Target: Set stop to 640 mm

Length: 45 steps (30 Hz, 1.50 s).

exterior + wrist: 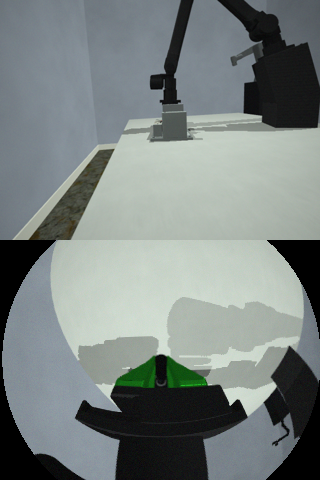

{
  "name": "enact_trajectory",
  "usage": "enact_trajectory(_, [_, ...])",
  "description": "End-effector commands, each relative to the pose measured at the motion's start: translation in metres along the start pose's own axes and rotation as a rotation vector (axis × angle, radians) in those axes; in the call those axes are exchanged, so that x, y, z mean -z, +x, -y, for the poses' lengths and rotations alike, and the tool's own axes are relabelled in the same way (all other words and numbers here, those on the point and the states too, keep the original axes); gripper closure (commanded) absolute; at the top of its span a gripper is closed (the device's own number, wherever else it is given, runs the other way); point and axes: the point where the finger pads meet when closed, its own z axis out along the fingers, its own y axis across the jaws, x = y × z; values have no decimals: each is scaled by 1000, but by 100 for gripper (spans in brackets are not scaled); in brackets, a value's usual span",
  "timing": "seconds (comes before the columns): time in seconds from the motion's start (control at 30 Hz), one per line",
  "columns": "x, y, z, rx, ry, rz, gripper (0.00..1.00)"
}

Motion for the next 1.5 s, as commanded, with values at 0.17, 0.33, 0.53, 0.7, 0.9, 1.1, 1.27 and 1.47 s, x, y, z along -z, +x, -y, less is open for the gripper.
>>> enact_trajectory(0.17, [-15,-7,32,-6,53,2,94])
enact_trajectory(0.33, [-15,-6,34,-6,59,2,94])
enact_trajectory(0.53, [-15,-6,39,-6,66,1,94])
enact_trajectory(0.7, [-14,-6,47,-4,58,2,94])
enact_trajectory(0.9, [-13,-6,52,-5,65,2,94])
enact_trajectory(1.1, [-10,-6,55,-5,69,1,94])
enact_trajectory(1.27, [15,-8,44,-8,22,6,94])
enact_trajectory(1.47, [3,-6,64,-6,67,1,94])
